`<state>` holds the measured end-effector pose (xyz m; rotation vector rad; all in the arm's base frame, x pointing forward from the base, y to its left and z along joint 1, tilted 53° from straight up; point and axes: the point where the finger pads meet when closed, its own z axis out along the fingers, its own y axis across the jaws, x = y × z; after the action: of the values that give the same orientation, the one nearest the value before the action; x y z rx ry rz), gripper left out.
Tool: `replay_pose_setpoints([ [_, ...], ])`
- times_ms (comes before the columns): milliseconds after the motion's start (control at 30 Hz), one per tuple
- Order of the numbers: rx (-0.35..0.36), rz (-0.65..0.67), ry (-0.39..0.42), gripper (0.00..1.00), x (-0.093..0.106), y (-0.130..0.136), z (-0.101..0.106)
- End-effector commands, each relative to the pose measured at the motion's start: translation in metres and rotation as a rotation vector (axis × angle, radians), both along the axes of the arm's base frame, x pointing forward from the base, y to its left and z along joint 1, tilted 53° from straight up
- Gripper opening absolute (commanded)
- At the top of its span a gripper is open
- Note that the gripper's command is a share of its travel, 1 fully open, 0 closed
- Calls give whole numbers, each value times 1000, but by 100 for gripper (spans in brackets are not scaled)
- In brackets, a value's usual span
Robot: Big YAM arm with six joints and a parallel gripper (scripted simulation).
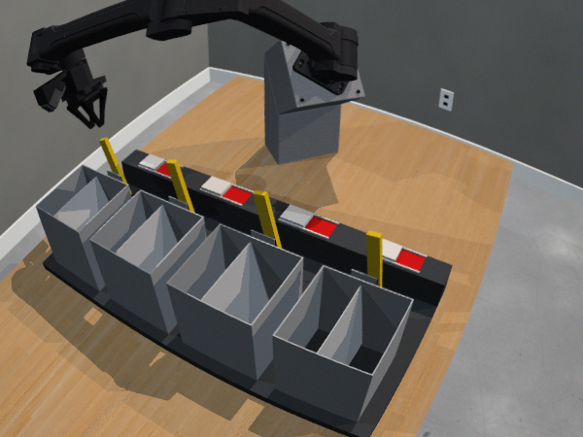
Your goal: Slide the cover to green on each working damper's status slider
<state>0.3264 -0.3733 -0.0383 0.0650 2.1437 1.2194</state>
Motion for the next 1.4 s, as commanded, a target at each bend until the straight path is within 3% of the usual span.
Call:
replay_pose_setpoints([
  [0,23,22,7,36,5,10,-7],
  [567,26,29,15,36,15,26,-15],
  [867,-5,29,-1,36,25,32,-4],
  [1367,-2,30,0,36,38,52,-14],
])
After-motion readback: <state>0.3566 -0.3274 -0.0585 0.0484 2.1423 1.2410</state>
